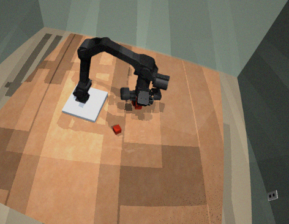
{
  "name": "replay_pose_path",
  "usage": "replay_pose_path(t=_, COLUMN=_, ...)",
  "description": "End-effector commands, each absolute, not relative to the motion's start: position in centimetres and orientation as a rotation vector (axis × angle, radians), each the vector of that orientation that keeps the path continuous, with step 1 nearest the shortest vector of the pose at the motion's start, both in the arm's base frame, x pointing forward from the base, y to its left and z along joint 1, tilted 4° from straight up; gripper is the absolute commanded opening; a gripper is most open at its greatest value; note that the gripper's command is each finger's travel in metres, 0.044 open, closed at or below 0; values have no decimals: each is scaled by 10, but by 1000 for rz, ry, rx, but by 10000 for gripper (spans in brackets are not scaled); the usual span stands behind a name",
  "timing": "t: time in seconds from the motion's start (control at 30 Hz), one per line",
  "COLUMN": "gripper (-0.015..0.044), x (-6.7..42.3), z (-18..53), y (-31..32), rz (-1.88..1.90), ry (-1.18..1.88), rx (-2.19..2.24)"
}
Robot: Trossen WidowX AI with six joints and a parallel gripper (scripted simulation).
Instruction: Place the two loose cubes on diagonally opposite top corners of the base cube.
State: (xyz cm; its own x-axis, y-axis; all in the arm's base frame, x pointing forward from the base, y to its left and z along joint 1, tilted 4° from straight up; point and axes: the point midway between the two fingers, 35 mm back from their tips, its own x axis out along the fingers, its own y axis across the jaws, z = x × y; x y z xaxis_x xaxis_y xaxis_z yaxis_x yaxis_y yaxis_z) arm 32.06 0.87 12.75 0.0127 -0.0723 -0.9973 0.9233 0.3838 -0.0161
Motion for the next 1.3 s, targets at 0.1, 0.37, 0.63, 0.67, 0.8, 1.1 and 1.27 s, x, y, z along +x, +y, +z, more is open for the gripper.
replay_pose_path(t=0.1, gripper=105, x=314, z=120, y=30, rz=-767, ry=1394, rx=689)
replay_pose_path(t=0.37, gripper=105, x=305, z=110, y=51, rz=-570, ry=1464, rx=485)
replay_pose_path(t=0.63, gripper=105, x=293, z=99, y=72, rz=-369, ry=1514, rx=279)
replay_pose_path(t=0.67, gripper=105, x=292, z=98, y=74, rz=-344, ry=1519, rx=254)
replay_pose_path(t=0.8, gripper=105, x=285, z=93, y=83, rz=-243, ry=1535, rx=150)
replay_pose_path(t=1.1, gripper=105, x=272, z=83, y=100, rz=-52, ry=1553, rx=-43)
replay_pose_path(t=1.27, gripper=105, x=272, z=83, y=100, rz=-52, ry=1553, rx=-43)
